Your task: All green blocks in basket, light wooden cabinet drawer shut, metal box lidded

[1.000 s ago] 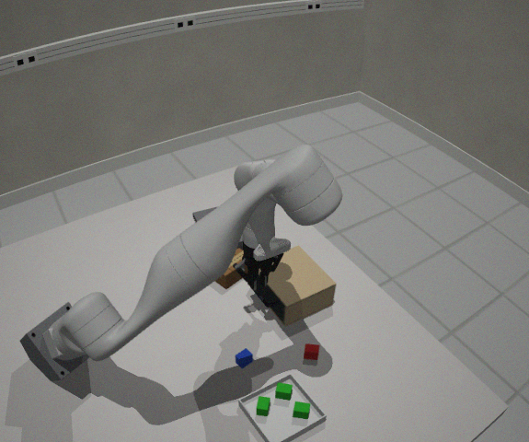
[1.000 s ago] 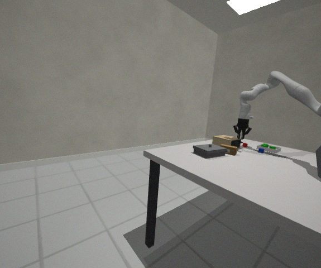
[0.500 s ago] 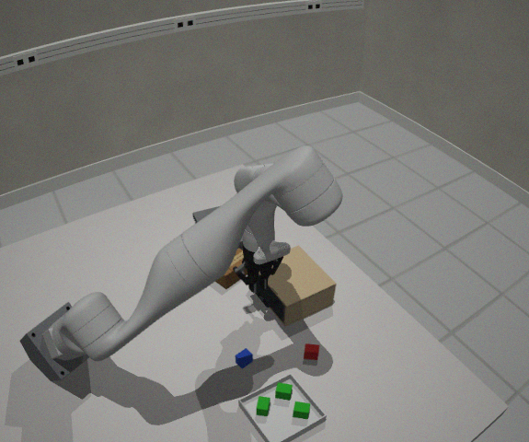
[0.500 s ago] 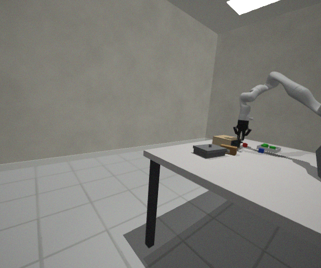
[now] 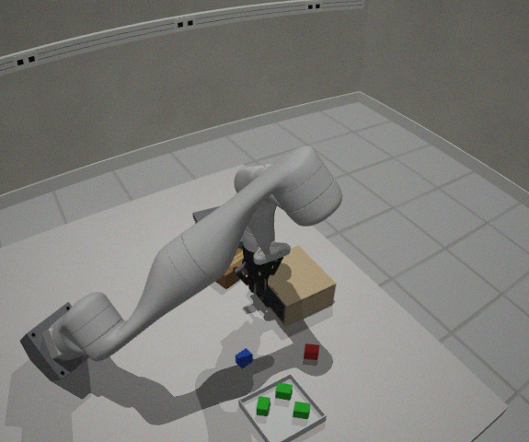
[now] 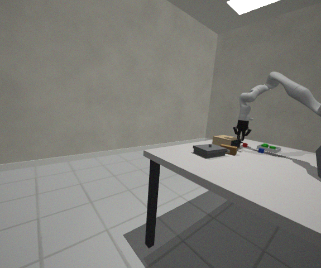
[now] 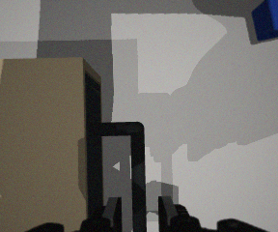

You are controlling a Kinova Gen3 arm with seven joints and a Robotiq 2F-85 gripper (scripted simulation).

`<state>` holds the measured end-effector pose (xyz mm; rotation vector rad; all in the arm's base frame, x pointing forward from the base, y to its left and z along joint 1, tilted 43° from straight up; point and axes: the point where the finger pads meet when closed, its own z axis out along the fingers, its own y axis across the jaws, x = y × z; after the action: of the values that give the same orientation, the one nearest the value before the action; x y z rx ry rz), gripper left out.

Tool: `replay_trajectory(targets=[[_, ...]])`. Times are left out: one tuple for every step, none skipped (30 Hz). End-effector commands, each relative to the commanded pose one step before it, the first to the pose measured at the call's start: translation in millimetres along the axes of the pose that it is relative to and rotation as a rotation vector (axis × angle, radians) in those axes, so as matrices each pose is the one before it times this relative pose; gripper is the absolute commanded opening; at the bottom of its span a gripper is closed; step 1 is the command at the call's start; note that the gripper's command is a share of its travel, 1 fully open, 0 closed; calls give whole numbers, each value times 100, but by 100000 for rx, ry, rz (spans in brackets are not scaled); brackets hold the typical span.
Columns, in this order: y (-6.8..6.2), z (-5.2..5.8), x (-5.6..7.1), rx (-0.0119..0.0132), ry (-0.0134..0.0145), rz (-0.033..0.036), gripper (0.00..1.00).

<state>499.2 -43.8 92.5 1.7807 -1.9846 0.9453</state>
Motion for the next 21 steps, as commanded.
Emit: replay_trajectory(targets=[[-104, 239, 92, 493, 238, 109, 30], [-7, 33, -2, 8, -5, 12, 30], [5, 41, 1, -5, 3, -8, 30], [5, 46, 1, -6, 3, -10, 30], [3, 50, 0, -3, 2, -6, 30], [1, 54, 0, -1, 0, -2, 30], [1, 58, 0, 0, -1, -1, 30], [1, 62, 0, -1, -1, -1, 30], [-1, 67, -1, 1, -1, 1, 30], [0, 71, -1, 1, -1, 0, 30], [0, 74, -1, 0, 0, -1, 30], [1, 78, 0, -1, 0, -1, 30], [1, 81, -1, -1, -1, -2, 30], [1, 84, -1, -1, -1, -2, 30], [0, 85, -1, 1, -1, 1, 30], [-2, 87, -1, 2, -1, 3, 30], [0, 0, 0, 0, 0, 0, 30], [0, 0, 0, 0, 0, 0, 30], [-19, 84, -5, 22, -14, 35, 30], [8, 92, 1, -9, 5, -14, 30], [10, 93, 1, -11, 5, -17, 30]])
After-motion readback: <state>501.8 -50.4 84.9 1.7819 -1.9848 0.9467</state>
